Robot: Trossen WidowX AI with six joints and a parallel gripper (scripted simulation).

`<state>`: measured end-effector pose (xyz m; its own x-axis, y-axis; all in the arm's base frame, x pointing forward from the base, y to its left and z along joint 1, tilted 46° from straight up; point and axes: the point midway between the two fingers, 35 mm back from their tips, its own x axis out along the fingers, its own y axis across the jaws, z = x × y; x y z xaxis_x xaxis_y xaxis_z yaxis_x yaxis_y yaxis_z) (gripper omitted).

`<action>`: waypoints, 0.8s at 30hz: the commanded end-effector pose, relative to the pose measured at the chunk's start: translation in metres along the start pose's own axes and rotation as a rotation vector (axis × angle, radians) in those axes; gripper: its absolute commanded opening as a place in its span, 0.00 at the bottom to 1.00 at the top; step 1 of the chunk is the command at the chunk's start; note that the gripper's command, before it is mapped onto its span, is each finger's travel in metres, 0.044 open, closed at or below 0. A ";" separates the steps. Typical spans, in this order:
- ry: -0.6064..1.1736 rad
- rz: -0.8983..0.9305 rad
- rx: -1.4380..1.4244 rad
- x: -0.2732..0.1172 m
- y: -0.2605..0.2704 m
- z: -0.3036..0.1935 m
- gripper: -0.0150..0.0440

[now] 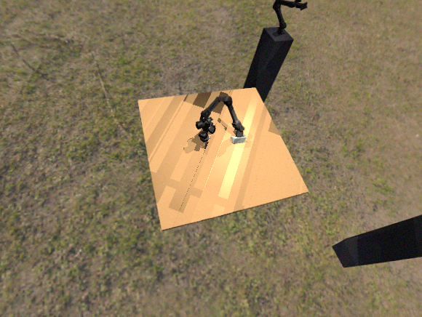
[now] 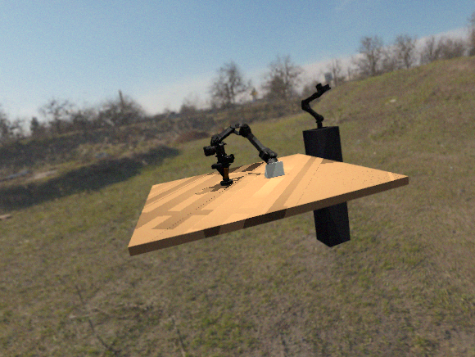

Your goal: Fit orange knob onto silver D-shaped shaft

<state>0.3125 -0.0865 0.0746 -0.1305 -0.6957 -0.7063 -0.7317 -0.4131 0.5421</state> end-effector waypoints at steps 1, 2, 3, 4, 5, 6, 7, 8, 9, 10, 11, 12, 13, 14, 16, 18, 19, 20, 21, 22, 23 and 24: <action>0.000 0.000 0.000 -0.001 0.000 0.000 0.25; 0.000 0.000 0.000 -0.001 0.000 0.000 0.25; 0.000 0.000 0.000 -0.001 0.000 0.000 0.25; 0.000 0.000 0.000 -0.001 0.000 0.000 0.25; 0.000 0.000 0.000 -0.001 0.000 0.000 0.30; 0.000 0.000 0.000 -0.001 0.000 0.000 0.34; 0.000 0.000 0.000 -0.001 0.000 0.000 0.39; 0.000 0.000 0.000 -0.001 0.000 0.000 0.43; 0.000 0.000 0.000 -0.001 0.000 0.000 0.48; 0.000 0.000 0.000 -0.001 0.000 0.000 0.52; 0.000 0.000 0.000 -0.001 0.000 0.000 0.57; 0.000 0.000 0.000 -0.001 0.000 0.000 0.61; 0.000 0.000 0.000 -0.001 0.000 0.000 0.65; 0.000 0.000 0.000 -0.001 0.000 0.000 0.70; 0.000 0.000 0.000 -0.001 0.000 0.000 0.79; 0.000 0.000 0.000 -0.001 0.000 0.000 0.88; 0.000 0.000 0.000 -0.001 0.000 0.000 0.92; 0.000 0.000 0.000 -0.001 0.000 0.000 0.97; 0.000 0.000 0.000 -0.001 0.000 0.000 1.00; 0.000 0.000 0.000 -0.001 0.000 0.000 1.00; 0.000 0.000 0.000 -0.001 0.000 0.000 1.00; 0.000 0.000 0.000 -0.001 0.000 0.000 1.00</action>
<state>0.3128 -0.0858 0.0749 -0.1291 -0.6960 -0.7063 -0.7309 -0.4146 0.5421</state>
